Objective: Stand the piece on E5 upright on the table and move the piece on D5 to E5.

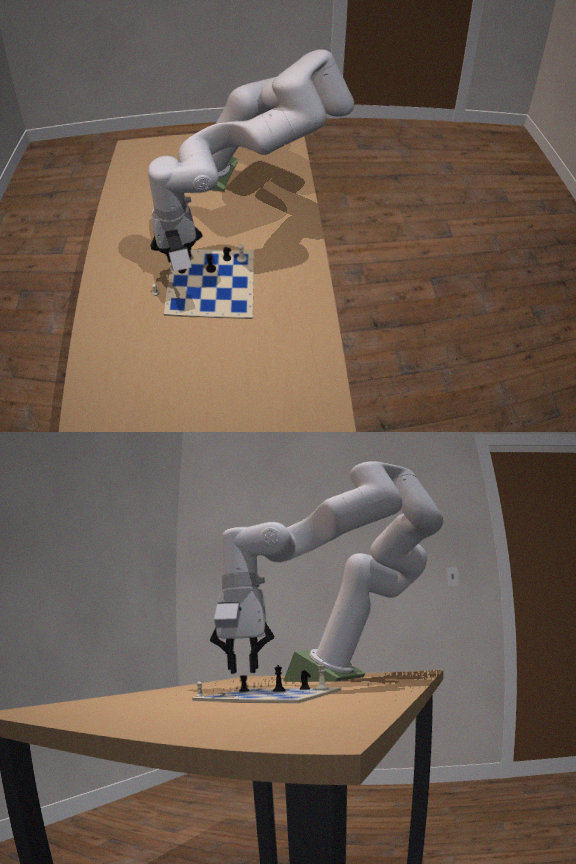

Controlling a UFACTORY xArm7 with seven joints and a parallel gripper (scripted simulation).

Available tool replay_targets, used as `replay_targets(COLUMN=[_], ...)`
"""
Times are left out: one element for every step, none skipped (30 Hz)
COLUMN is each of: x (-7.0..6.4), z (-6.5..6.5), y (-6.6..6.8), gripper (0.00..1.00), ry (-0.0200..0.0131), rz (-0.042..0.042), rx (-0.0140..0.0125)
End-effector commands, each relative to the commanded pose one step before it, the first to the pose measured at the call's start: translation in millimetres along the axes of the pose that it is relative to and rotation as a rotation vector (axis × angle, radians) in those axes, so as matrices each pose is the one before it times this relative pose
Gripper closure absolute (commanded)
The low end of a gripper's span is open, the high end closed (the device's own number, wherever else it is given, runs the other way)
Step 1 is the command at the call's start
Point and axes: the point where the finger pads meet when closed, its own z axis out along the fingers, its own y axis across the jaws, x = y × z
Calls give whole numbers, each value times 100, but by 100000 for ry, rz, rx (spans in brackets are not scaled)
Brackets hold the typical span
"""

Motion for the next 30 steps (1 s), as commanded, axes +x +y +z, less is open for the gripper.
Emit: replay_targets(x=[62, 0, 0, 0, 0, 0, 0, 0, 0, 0, 0, 0, 0, 0, 0, 0, 0, 0, 0, 0, 0, 0, 0, 0, 0, 0, 0, 1, 0, 0], z=[-150, 0, 0, 0, 0, 0, 0, 0, 0, 0, 0, 0, 0, 0, 0, 0, 0, 0, 1, 7, 18, 32, 50, 68, 88, 107, 126, 143, 0, 0], y=[102, 0, 0, 0, 0, 0, 0, 0, 0, 0, 0, 0, 0, 0, 0, 0, 0, 0, 0, 0, 0, 0, 0, 0, 0, 0, 0, 0, 0, 0], gripper=[63, 63, 63, 63, 63, 63, 63, 63, 63, 63, 63, 63, 63, 63, 63, 63, 63, 63, 63, 63, 63, 63, 63, 63, 63, 63, 63, 63, 63, 63], ry=[297, 0, 0, 0, 0, 0, 0, 0, 0, 0, 0, 0, 0, 0, 0, 0, 0, 0, 0, 0, 0, 0, 0, 0, 0, 0, 0, 0, 0, 0], rz=[59, 0, 0, 0, 0, 0, 0, 0, 0, 0, 0, 0, 0, 0, 0, 0, 0, 0, 0, 0, 0, 0, -1, 0, 0, 1, 0, -1, 0, 0], rx=[-254, 0, 0, 0, 0, 0, 0, 0, 0, 0, 0, 0, 0, 0, 0, 0, 0, 0, 0, 0, 0, 0, 0, 0, 0, 0, 0, 0, 0, 0])
